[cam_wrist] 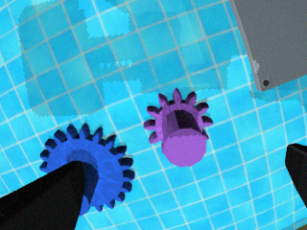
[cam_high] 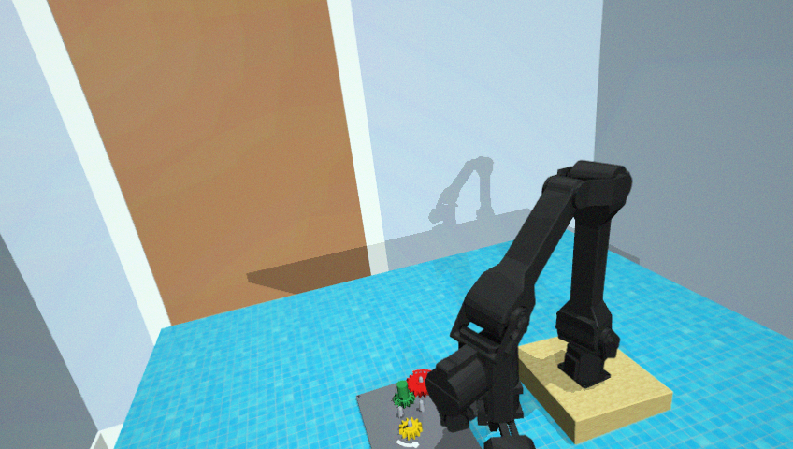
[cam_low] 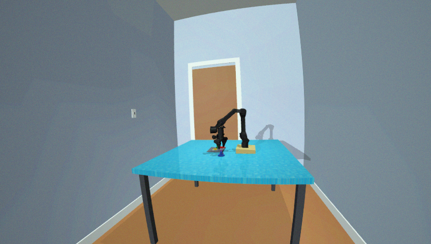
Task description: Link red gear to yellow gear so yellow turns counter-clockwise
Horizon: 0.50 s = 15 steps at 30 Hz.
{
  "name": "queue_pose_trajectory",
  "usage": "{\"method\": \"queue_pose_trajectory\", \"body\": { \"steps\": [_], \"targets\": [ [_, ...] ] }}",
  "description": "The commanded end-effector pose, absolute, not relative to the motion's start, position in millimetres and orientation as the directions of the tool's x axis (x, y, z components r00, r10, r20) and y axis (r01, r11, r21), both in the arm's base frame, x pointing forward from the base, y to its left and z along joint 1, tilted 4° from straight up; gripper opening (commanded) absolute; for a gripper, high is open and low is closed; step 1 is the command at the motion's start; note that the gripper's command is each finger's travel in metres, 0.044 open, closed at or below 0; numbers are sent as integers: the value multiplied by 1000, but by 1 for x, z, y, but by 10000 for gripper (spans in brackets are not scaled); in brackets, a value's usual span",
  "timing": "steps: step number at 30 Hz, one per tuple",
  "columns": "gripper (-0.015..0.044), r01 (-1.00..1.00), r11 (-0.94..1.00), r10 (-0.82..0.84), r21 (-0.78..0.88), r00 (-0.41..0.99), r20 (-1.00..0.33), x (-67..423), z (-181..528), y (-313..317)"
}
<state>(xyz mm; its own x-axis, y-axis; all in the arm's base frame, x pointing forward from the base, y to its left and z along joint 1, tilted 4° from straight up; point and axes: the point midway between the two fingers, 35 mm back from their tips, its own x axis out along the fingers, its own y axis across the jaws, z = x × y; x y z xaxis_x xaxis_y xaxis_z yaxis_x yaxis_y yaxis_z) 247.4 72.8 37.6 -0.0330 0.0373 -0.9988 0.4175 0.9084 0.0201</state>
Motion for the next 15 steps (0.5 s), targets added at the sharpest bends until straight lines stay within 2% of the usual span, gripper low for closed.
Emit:
{"method": "queue_pose_trajectory", "body": {
  "steps": [1, 15],
  "targets": [
    [440, 422, 906, 40, 20, -37, -999, 246, 31, 73],
    [440, 422, 906, 40, 20, -37, -999, 245, 9, 74]
  ]
}}
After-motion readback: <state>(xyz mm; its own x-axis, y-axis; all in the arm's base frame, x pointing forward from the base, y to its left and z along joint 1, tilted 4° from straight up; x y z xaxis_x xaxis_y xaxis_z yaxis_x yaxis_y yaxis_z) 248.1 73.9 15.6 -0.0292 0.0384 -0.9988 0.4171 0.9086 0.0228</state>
